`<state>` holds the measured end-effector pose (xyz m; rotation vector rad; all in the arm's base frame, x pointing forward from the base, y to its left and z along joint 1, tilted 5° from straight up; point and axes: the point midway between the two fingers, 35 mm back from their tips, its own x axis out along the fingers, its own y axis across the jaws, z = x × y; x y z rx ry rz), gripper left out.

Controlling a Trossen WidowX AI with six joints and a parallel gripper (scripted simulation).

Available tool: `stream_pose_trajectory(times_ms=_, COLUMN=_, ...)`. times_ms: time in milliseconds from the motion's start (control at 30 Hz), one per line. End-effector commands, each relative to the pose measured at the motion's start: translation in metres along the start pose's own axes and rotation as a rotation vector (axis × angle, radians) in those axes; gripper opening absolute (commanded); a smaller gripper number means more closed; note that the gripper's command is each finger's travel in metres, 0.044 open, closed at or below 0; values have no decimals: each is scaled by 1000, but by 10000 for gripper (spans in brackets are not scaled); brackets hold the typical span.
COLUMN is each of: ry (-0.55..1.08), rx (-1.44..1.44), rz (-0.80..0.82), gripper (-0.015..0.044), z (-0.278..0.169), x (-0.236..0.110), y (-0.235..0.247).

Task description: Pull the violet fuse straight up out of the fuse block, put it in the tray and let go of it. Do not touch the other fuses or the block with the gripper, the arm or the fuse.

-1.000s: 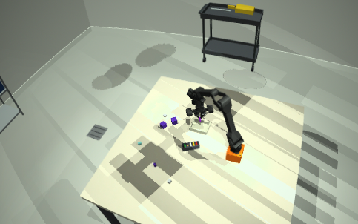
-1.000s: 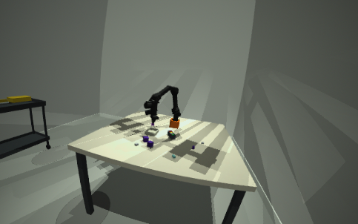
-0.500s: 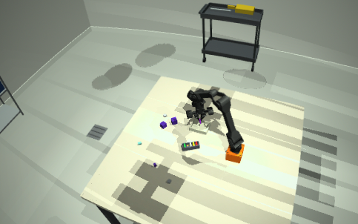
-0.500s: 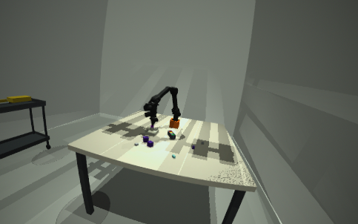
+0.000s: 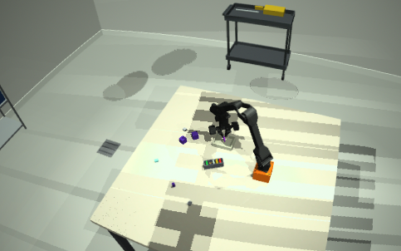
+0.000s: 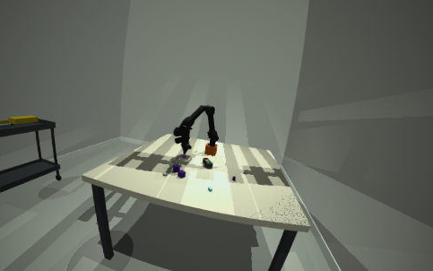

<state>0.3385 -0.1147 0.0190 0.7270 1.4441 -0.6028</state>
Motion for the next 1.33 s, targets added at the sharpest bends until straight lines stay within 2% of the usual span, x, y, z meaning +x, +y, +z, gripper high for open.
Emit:
stream_pose_trajectory(times_ms=0, ry=-1, rx=0, rz=0, gripper=157, z=0, x=-1, y=0)
stream_pose_trajectory(times_ms=233, ry=-1, rx=0, rz=0, gripper=330, z=0, x=-4, y=0)
stream_pose_trajectory(times_ms=367, ry=2, rx=2, rz=4, gripper=330, z=0, x=-37, y=1)
stream_pose_trajectory(times_ms=1300, ry=3, rx=5, rz=-2, gripper=330, z=0, x=-35, y=0)
